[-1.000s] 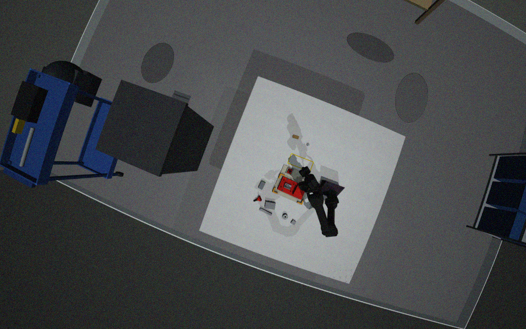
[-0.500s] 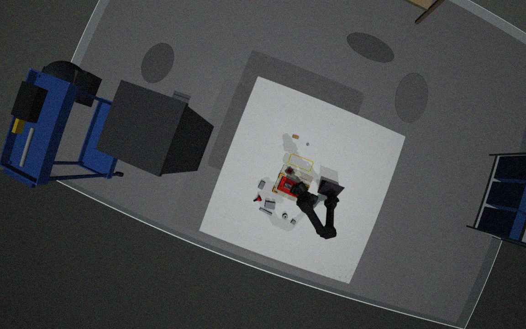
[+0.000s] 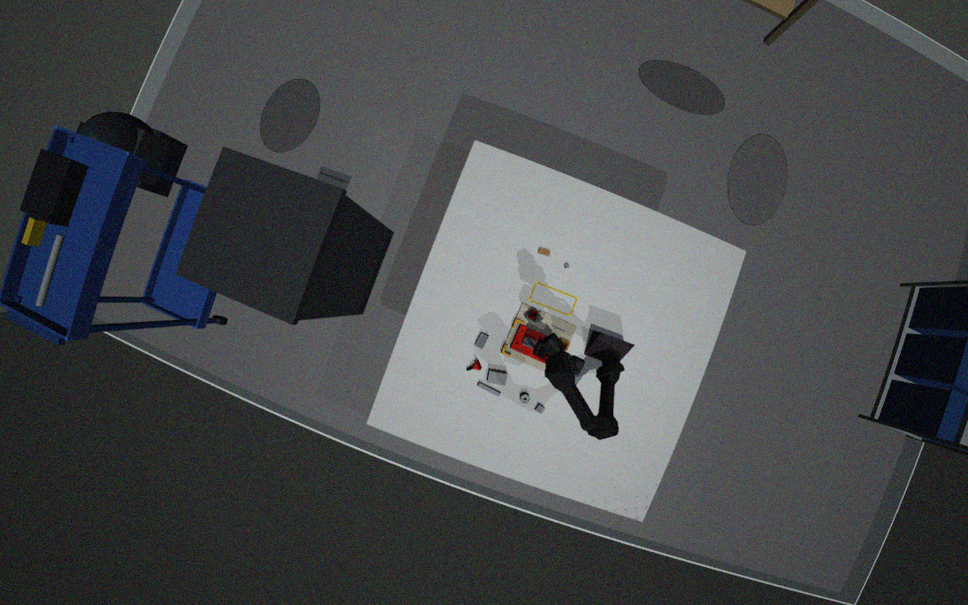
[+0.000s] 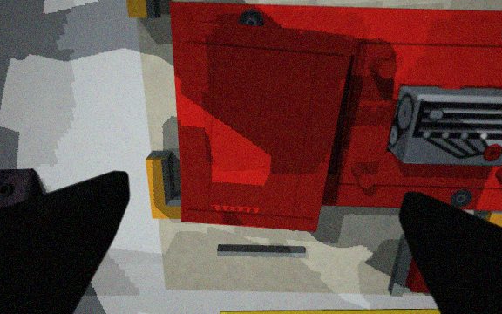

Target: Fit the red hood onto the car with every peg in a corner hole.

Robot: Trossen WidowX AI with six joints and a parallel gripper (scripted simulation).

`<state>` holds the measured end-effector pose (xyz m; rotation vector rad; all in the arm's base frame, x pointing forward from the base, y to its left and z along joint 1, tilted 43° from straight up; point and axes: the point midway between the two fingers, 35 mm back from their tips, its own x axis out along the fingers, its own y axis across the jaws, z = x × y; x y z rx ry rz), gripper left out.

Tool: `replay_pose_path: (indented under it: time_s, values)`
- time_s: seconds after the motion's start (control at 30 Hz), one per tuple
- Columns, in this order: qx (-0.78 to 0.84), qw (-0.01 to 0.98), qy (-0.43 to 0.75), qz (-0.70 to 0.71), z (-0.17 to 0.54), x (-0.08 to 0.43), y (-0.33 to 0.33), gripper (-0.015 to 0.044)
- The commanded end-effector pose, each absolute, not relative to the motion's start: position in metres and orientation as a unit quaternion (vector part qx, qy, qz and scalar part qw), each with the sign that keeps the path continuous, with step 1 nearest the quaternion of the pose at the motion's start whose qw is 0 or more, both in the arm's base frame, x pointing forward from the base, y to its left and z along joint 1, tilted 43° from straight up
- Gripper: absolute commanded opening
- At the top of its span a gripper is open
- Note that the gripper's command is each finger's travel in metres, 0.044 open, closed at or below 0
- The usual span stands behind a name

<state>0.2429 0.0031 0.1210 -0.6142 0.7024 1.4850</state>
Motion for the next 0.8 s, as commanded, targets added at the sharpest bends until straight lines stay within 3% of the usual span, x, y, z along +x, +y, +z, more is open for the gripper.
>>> replay_pose_path:
  time_s: [0.0,0.77]
  values:
    - [-0.263,0.641,0.31,0.651,0.117,0.241,0.007,0.044]
    - [-0.263,0.641,0.31,0.651,0.102,0.241,0.02,0.044]
